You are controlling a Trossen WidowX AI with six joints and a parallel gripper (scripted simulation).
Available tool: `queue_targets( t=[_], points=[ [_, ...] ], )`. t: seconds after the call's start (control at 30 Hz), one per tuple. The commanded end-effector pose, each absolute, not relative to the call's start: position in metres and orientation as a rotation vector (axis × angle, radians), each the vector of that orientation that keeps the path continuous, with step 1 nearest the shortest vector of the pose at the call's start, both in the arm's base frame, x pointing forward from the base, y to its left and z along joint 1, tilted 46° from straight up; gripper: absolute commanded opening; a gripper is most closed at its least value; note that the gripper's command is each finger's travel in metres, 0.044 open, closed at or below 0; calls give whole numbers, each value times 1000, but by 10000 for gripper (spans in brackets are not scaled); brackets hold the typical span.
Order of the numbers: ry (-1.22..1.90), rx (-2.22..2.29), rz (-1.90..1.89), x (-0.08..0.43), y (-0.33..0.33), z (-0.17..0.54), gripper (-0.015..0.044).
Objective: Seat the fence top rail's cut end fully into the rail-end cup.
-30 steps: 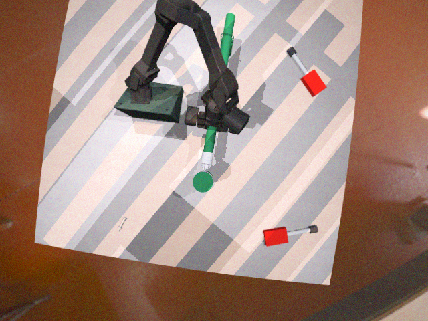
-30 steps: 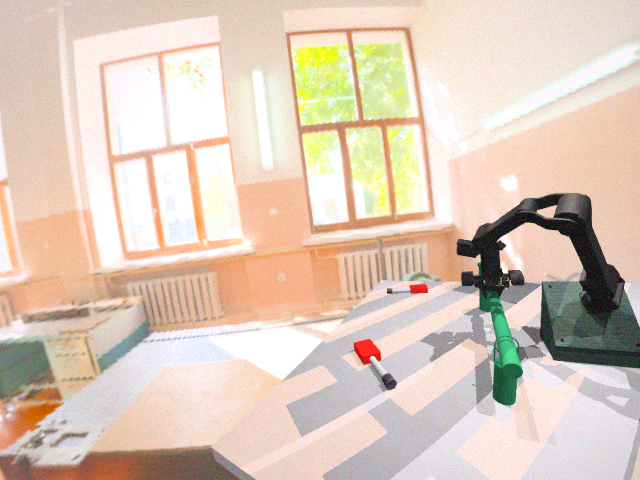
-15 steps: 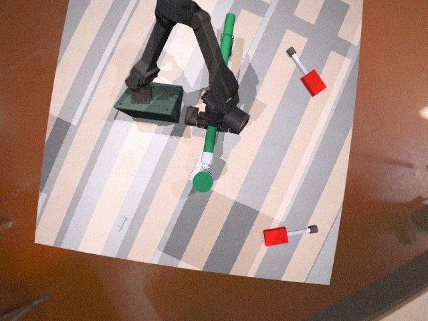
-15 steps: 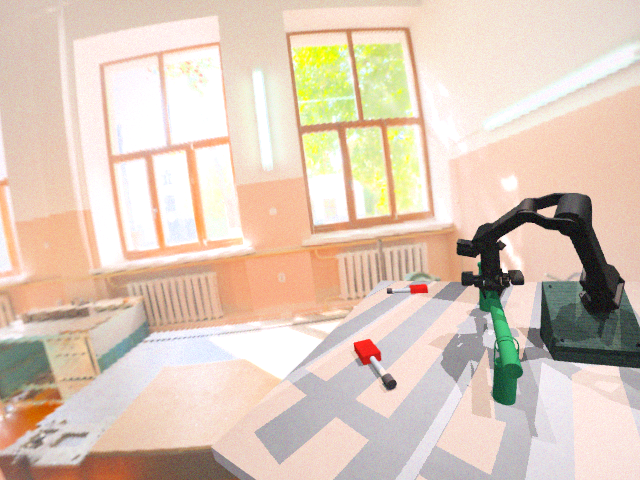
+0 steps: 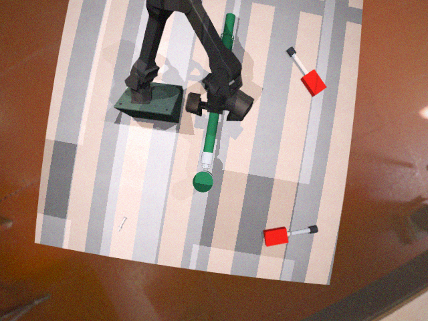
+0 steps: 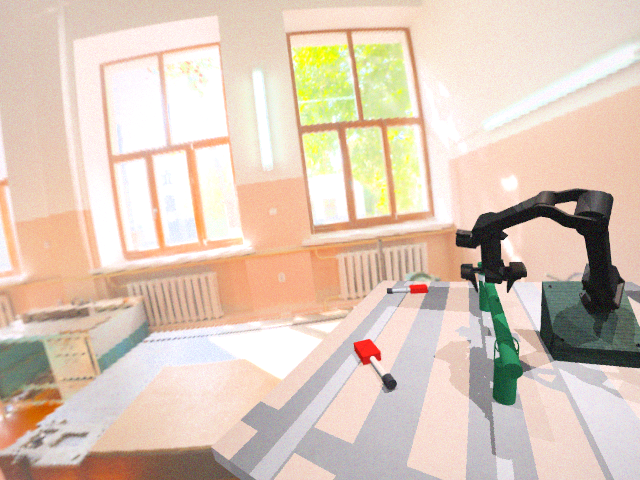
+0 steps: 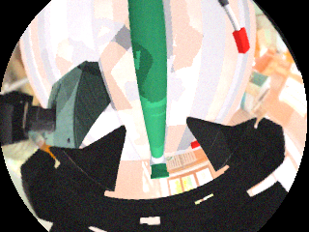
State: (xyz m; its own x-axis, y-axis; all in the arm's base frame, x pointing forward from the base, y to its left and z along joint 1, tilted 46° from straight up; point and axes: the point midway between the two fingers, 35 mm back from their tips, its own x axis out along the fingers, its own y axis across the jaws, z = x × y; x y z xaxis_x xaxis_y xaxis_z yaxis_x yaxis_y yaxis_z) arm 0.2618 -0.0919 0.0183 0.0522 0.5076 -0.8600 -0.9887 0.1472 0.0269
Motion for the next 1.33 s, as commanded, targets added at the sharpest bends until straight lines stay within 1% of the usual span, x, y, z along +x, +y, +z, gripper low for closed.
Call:
queue_targets(
  t=[0.0, 0.2, 1.3],
  points=[
    [868, -713, 1298, 262, -93, 20, 440],
    [868, -712, 1299, 256, -114, 59, 440],
    [868, -712, 1299, 256, -114, 59, 440]
  ],
)
